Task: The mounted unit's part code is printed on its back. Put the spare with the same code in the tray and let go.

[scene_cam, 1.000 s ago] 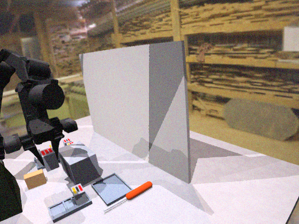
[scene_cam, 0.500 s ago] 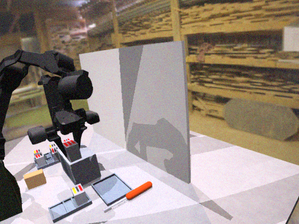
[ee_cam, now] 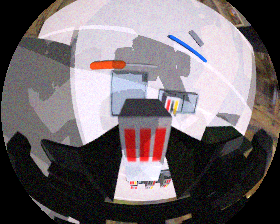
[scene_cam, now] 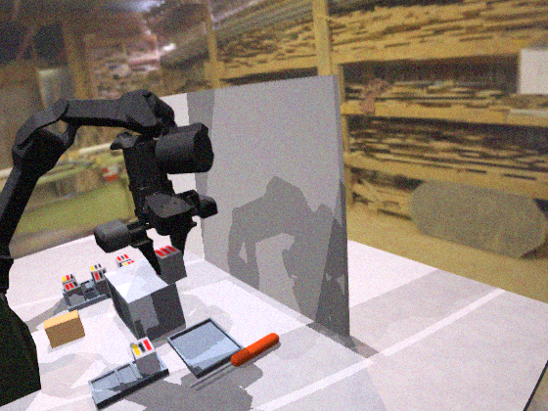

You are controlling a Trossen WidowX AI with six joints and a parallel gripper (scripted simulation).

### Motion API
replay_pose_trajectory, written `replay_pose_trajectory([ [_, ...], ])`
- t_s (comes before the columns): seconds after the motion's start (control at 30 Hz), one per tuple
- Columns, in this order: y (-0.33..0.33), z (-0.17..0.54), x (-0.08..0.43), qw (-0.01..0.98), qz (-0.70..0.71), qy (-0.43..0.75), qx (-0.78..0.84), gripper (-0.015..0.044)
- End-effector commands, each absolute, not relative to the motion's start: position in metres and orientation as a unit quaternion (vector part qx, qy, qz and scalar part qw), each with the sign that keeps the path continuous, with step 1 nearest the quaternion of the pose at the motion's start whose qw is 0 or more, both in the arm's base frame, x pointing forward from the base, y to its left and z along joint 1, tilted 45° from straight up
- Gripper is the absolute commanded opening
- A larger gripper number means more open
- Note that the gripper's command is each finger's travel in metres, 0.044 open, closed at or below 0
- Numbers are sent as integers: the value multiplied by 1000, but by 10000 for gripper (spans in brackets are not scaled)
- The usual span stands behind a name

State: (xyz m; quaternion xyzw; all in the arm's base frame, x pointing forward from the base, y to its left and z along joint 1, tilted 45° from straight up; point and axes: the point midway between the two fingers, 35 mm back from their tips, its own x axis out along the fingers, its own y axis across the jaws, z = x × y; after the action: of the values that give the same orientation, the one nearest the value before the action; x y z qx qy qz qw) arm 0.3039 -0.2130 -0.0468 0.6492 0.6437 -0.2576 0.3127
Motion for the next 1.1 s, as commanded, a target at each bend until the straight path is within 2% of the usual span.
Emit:
replay_pose_trajectory([
  [0.0,-207,-50,321,303,-255,646,653,0],
  [0.17,-203,-50,335,302,-252,646,654,0],
  [1.07,-189,-66,339,302,-253,646,654,0],
])
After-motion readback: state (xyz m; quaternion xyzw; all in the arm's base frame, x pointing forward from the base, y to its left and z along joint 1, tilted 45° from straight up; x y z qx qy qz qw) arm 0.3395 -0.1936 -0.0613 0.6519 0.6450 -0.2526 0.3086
